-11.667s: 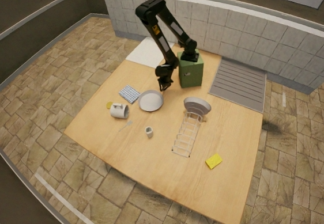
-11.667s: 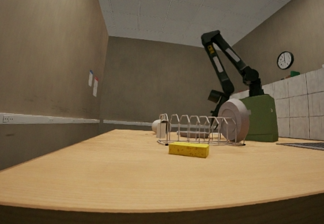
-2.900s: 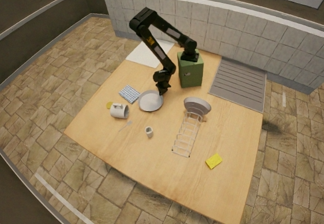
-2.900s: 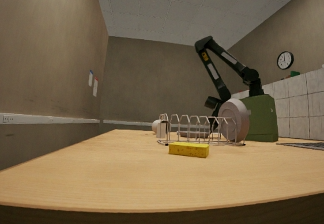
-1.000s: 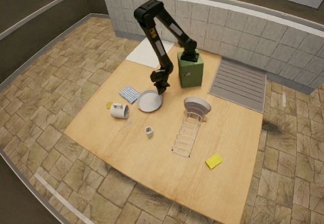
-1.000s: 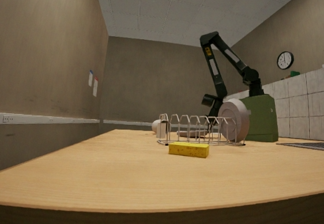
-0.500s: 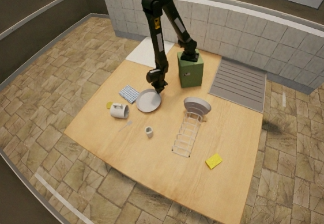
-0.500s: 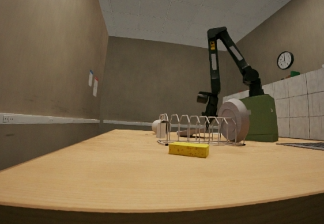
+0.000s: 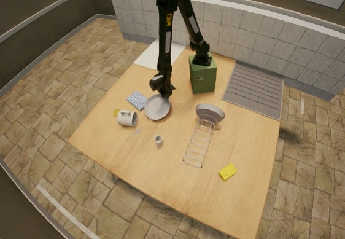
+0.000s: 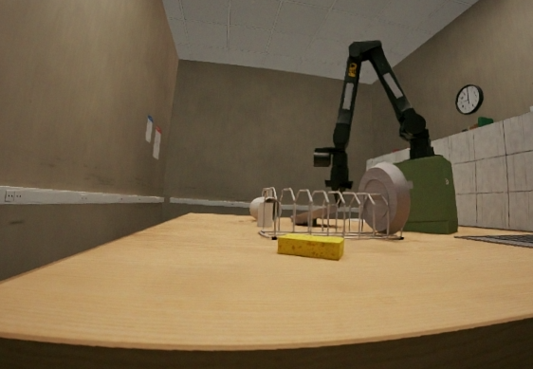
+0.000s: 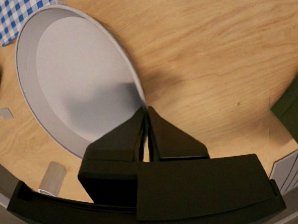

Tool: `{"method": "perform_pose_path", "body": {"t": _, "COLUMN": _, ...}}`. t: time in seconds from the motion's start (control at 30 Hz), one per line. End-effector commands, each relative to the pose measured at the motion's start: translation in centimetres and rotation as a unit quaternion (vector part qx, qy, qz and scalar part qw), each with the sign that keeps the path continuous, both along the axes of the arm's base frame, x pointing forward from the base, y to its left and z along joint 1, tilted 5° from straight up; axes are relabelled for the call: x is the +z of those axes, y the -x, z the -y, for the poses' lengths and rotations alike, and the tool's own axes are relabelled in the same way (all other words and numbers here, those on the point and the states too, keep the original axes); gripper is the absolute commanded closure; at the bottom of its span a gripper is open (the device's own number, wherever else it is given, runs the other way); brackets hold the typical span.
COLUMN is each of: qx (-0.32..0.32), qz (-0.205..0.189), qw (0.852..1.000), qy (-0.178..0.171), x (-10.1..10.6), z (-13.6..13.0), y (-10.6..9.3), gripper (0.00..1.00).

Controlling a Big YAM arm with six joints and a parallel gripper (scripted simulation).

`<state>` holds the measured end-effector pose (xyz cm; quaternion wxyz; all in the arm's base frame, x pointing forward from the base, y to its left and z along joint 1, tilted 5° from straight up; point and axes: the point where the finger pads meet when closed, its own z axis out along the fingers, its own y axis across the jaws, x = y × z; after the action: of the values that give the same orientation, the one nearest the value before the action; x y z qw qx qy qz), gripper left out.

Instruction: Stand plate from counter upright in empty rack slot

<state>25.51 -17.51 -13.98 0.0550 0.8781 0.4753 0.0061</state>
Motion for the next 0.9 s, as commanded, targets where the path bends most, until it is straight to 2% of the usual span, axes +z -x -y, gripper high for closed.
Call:
{"method": "perform_pose_path", "body": {"t": 0.0, "qx": -0.001, "qz": -0.016, "qw": 1.000, "qy": -0.009, "x": 0.3, "z": 0.1, "y": -0.8, "gripper": 1.00}}
{"method": "perform_pose_path", "body": {"t": 0.07, "qx": 0.000, "qz": -0.024, "qw": 1.000, "qy": -0.015, "x": 0.3, "z": 0.0, "y": -0.7, "gripper": 1.00}}
{"method": "perform_pose_path", "body": {"t": 0.13, "qx": -0.001, "qz": -0.024, "qw": 1.000, "qy": -0.015, "x": 1.3, "z": 0.4, "y": -1.4, "gripper": 1.00}}
{"method": "perform_pose_path", "body": {"t": 0.23, "qx": -0.002, "qz": -0.051, "qw": 0.998, "qy": -0.032, "x": 0.8, "z": 0.2, "y": -1.0, "gripper": 1.00}}
{"method": "perform_pose_path", "body": {"t": 0.47, "qx": -0.003, "qz": -0.078, "qw": 0.996, "qy": -0.050, "x": 1.6, "z": 0.5, "y": -1.6, "gripper": 1.00}}
{"method": "perform_pose_path", "body": {"t": 0.87, "qx": -0.004, "qz": -0.096, "qw": 0.993, "qy": -0.062, "x": 2.4, "z": 0.7, "y": -2.0, "gripper": 1.00}}
